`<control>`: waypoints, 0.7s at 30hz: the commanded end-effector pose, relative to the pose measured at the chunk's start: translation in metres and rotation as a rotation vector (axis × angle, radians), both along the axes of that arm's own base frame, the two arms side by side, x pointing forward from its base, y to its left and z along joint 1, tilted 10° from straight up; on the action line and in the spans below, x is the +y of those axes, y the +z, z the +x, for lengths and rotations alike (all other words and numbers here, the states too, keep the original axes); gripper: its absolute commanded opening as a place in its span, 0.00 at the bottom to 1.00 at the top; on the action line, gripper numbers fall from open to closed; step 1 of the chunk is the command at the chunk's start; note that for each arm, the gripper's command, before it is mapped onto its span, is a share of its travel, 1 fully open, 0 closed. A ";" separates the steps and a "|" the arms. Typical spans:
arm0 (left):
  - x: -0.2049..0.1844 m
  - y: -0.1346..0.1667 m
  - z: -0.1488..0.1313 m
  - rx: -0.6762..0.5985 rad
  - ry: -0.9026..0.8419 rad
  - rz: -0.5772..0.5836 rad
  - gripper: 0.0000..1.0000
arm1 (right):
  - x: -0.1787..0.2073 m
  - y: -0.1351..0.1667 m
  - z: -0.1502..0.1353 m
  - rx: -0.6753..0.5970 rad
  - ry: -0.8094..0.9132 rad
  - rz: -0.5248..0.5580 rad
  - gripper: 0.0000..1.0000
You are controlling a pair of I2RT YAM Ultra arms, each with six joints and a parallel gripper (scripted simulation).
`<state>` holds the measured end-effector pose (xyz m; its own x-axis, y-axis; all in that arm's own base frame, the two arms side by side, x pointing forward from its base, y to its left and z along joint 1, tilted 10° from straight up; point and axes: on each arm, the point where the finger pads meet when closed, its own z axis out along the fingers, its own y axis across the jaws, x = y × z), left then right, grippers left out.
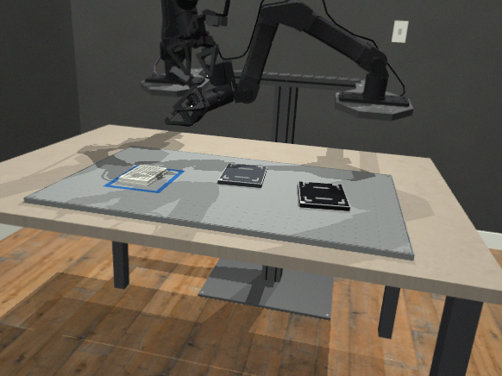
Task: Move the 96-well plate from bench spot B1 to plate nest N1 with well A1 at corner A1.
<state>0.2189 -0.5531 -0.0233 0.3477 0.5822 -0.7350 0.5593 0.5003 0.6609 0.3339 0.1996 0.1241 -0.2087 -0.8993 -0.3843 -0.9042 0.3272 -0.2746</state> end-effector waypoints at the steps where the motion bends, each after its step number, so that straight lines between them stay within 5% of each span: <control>1: -0.002 0.011 -0.001 0.012 -0.017 -0.042 1.00 | -0.003 -0.004 0.043 -0.077 0.234 -0.005 1.00; 8: 0.011 0.028 -0.007 0.103 -0.105 -0.130 1.00 | -0.104 -0.073 0.103 -0.071 0.319 -0.082 1.00; 13: 0.051 0.051 -0.019 0.235 -0.201 -0.205 1.00 | -0.184 -0.131 0.110 -0.042 0.396 -0.083 1.00; 21: 0.100 0.067 -0.035 0.361 -0.270 -0.251 1.00 | -0.187 -0.174 0.087 0.007 0.522 -0.033 1.00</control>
<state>0.1989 -0.4614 0.0328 0.2027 0.3817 -0.9018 0.7918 0.4780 0.3803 0.4088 -0.0110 -0.0612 0.0872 -0.9464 -0.3110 -0.9768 -0.0201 -0.2130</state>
